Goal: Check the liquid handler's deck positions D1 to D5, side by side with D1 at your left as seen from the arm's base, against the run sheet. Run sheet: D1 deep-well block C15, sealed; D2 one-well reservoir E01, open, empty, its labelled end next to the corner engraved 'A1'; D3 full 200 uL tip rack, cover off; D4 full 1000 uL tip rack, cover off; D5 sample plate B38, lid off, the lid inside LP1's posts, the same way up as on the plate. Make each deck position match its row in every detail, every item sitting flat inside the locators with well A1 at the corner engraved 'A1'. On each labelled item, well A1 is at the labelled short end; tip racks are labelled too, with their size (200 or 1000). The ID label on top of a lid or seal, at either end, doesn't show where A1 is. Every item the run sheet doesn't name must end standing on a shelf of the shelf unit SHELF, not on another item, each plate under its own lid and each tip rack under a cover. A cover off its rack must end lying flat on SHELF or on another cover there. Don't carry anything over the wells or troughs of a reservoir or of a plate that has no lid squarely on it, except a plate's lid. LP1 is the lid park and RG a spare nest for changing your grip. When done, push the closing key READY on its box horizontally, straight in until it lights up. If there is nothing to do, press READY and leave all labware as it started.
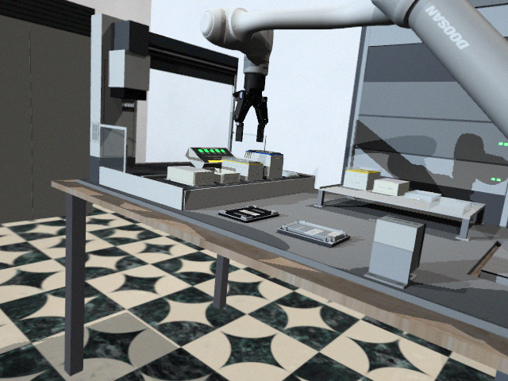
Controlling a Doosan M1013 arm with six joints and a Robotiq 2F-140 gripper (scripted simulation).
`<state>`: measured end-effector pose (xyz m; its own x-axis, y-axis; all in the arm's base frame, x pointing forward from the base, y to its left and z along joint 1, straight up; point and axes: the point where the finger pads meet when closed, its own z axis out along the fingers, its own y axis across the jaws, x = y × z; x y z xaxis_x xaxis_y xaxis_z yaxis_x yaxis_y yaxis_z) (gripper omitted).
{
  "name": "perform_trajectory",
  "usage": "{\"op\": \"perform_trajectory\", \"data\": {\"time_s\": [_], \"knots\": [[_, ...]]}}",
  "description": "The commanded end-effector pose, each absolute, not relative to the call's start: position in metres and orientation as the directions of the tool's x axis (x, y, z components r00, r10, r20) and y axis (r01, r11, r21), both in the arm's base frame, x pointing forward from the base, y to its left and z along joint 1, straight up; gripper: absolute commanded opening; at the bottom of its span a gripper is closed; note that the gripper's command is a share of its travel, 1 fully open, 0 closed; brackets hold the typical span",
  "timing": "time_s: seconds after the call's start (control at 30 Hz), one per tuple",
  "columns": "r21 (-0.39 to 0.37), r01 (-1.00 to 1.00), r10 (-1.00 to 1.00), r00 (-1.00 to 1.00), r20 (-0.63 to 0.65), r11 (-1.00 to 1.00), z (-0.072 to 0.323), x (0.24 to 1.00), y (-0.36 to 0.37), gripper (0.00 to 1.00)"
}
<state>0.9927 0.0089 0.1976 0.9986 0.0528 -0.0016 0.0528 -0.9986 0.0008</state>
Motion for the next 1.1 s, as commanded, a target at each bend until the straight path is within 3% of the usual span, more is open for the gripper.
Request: {"op": "perform_trajectory", "data": {"time_s": [0.0,1.07], "knots": [[0.0,0.053,0.053,0.999,0.0,-0.999,0.1991,0.9918,0.0319,0.79],[0.0,0.053,0.053,0.999,0.0,-0.999,0.1992,0.9916,0.0359,0.79]]}}
